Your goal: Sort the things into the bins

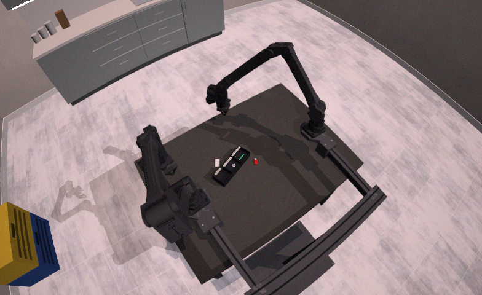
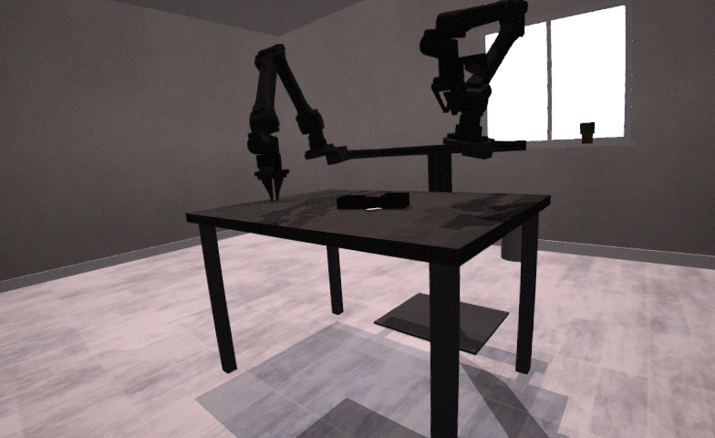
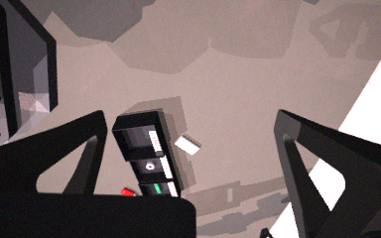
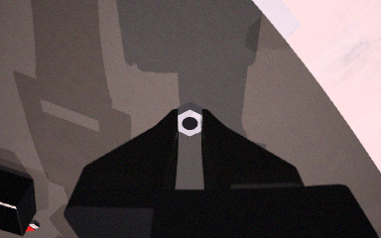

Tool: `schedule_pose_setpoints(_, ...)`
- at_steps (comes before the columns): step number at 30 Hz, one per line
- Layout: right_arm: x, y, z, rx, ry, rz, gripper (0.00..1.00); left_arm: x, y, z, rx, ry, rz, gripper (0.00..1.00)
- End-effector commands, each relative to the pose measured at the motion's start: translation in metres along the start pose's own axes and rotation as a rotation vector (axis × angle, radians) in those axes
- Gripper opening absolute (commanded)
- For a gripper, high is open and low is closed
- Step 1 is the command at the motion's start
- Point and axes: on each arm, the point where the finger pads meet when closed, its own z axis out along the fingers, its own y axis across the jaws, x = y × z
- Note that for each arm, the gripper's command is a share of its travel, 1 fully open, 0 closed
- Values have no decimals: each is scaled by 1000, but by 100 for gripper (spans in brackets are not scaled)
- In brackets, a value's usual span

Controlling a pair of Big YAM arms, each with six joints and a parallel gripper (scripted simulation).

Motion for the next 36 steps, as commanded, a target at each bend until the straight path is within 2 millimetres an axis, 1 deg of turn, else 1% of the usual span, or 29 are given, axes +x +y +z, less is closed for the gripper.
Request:
schedule_pose_setpoints(1, -3, -1, 4, -1, 6, 10, 11, -1, -3, -1, 16, 7, 2, 100)
schedule_pose_setpoints(2, -12, -4, -8, 5, -24, 6, 11, -1, -3, -1, 16, 7, 2, 100)
schedule_pose_setpoints(35, -13, -4, -11, 5, -24, 6, 11, -1, -3, -1, 16, 7, 2, 100)
schedule_pose_setpoints(36, -28, -6, -35, 12, -58, 15, 11, -1, -3, -1, 16, 7, 2, 100)
